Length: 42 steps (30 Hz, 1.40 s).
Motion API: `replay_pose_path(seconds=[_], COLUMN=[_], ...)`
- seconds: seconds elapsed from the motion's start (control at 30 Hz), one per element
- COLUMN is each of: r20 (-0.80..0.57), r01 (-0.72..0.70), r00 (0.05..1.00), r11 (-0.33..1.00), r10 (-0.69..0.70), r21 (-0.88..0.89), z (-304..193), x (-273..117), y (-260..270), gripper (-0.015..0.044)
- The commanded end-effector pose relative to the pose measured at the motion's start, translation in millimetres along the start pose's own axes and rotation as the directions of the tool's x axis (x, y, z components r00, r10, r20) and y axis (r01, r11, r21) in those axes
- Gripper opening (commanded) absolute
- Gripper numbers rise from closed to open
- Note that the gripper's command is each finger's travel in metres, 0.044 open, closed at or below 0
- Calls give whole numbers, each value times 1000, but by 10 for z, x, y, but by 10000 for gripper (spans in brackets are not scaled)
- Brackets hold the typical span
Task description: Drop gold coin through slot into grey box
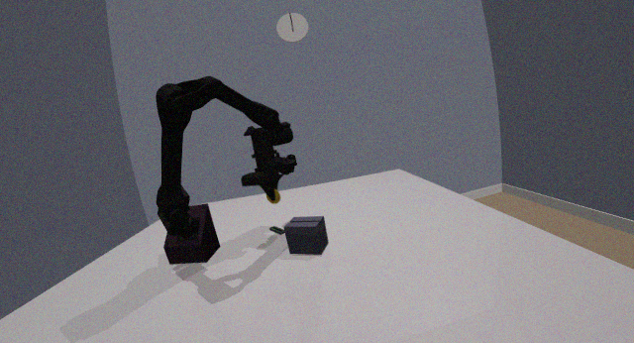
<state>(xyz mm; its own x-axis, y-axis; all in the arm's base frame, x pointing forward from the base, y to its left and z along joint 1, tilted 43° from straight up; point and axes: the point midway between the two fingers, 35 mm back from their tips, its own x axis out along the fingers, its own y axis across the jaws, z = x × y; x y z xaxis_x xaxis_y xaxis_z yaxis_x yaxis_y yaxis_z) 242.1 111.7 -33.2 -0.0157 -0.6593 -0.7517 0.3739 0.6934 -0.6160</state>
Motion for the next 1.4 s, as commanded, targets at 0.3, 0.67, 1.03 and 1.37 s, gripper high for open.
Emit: replay_pose_path(seconds=[0.3,0.67,1.03,1.37], r20=[2,5,6,9], r01=[-12,-12,-12,-5], r00=[1000,1000,1000,1000], r11=[1000,1000,1000,1000], r10=[12,12,12,5], r21=[9,-1,-10,-17], z=[267,502,712,909], x=[-30,-46,-52,-54], y=[-94,-207,-330,-471], gripper=[0,0,0,0])
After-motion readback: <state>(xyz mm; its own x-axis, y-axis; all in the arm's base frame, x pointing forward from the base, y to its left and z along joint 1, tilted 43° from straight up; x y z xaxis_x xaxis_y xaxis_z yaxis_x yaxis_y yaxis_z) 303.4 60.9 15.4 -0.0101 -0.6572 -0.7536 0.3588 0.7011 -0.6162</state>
